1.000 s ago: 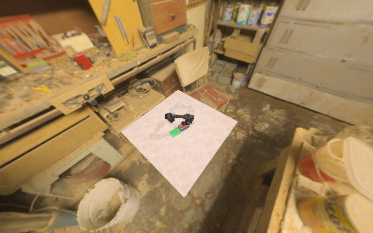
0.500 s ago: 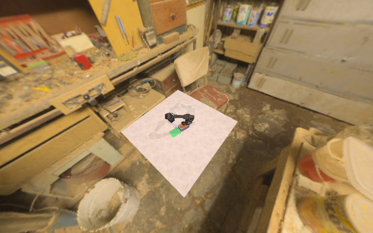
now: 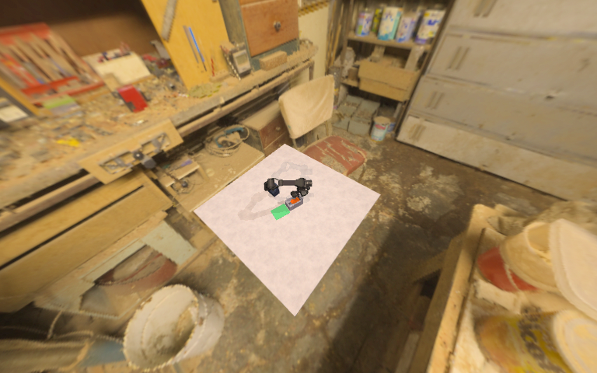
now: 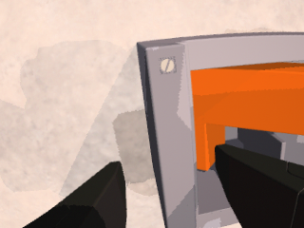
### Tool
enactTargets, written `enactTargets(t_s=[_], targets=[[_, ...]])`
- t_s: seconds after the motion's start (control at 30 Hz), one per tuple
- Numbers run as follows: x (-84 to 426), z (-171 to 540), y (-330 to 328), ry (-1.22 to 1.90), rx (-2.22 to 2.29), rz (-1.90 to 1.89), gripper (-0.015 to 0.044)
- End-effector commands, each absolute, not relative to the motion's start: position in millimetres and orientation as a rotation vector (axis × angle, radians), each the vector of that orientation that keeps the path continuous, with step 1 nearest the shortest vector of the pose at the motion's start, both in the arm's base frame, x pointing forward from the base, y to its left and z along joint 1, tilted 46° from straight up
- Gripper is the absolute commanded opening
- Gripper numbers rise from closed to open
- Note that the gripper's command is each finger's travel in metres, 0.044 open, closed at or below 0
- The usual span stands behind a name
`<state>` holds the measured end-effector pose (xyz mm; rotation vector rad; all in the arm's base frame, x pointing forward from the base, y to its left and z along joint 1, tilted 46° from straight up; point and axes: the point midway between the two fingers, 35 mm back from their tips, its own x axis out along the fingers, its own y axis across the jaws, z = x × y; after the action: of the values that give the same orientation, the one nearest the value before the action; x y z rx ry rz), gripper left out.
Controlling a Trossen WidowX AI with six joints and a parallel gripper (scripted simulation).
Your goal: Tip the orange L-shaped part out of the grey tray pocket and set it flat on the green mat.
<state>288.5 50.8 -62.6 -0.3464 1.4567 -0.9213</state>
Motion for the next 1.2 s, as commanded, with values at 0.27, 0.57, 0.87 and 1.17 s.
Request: enactTargets(t_s=[0.27,0.57,0.87,1.17], targets=[[296.1,-17.2,90.8,1.425,-0.332,-0.891,0.0180],[296.1,-17.2,90.8,1.425,-0.332,-0.891,0.0180],[296.1,-17.2,90.8,1.425,-0.332,-0.891,0.0180],[295.0,-8.5,83.7,1.525,-0.492,-0.740,0.0280]])
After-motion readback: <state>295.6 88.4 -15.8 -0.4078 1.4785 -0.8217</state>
